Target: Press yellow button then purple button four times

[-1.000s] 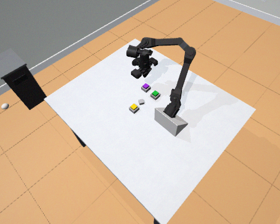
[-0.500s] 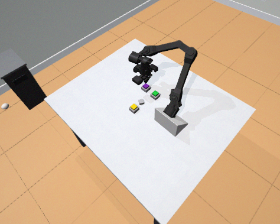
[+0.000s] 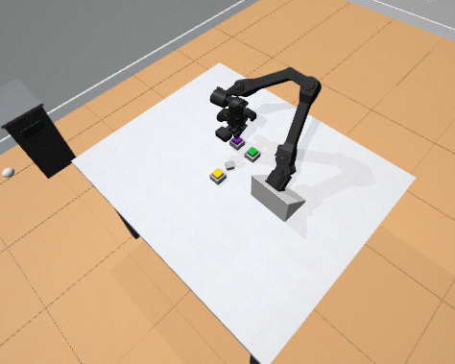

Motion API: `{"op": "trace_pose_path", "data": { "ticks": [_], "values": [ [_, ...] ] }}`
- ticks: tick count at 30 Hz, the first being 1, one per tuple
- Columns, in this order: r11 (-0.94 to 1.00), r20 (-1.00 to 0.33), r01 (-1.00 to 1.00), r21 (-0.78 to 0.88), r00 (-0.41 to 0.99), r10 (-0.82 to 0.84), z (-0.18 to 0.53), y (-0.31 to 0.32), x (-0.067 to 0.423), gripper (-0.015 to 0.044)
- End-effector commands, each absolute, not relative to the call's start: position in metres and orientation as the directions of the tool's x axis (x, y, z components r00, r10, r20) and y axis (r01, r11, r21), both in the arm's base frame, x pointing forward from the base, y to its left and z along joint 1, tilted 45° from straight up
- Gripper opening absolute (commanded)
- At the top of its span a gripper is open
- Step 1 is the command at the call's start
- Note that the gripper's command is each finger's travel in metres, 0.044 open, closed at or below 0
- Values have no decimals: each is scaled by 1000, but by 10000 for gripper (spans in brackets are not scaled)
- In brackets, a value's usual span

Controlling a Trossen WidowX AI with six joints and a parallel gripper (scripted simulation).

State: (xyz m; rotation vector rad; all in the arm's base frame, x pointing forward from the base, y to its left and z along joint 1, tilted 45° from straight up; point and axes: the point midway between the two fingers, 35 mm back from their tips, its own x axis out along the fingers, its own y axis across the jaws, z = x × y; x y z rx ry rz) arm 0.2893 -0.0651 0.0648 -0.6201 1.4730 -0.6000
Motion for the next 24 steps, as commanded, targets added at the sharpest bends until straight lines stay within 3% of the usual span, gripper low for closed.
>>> {"op": "trace_pose_path", "data": {
  "ticks": [1,24],
  "values": [
    [705,-705,-12,-709,12,-709,60,-71,289,20],
    [705,-705,-12,-709,12,-709,56,-76,288,20]
  ]
}}
